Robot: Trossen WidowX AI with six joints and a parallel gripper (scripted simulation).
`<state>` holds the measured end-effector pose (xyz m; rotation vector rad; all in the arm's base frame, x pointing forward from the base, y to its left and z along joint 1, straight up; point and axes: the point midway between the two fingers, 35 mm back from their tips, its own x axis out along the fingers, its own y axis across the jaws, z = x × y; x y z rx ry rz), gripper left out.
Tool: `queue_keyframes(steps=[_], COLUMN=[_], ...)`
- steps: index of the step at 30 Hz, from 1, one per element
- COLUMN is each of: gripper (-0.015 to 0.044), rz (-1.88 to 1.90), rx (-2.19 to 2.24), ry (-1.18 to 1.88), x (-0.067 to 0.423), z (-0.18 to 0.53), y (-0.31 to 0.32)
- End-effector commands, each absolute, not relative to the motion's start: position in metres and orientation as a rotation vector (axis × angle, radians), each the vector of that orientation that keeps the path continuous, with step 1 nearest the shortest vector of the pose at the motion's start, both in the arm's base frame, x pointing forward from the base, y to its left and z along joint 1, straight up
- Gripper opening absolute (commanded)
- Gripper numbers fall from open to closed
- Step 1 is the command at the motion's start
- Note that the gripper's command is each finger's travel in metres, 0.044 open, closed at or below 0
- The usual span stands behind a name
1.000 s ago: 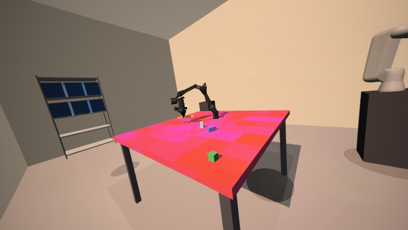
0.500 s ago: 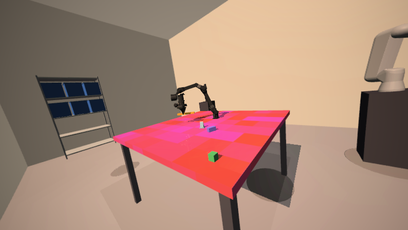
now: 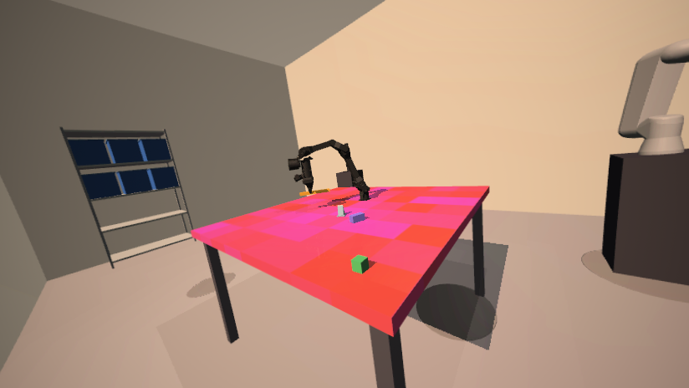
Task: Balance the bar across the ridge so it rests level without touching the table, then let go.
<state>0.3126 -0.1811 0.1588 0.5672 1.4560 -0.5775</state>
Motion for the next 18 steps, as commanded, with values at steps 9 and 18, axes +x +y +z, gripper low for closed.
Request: queue_keyframes(steps=[9, 18], gripper=[0.0, 0.0], rz=[-0.405, -0.28], rx=[0.397, 0.272], ry=[1.494, 1.514], x=[0.335, 0.35], z=[0.16, 0.161], y=[-0.142, -0.11])
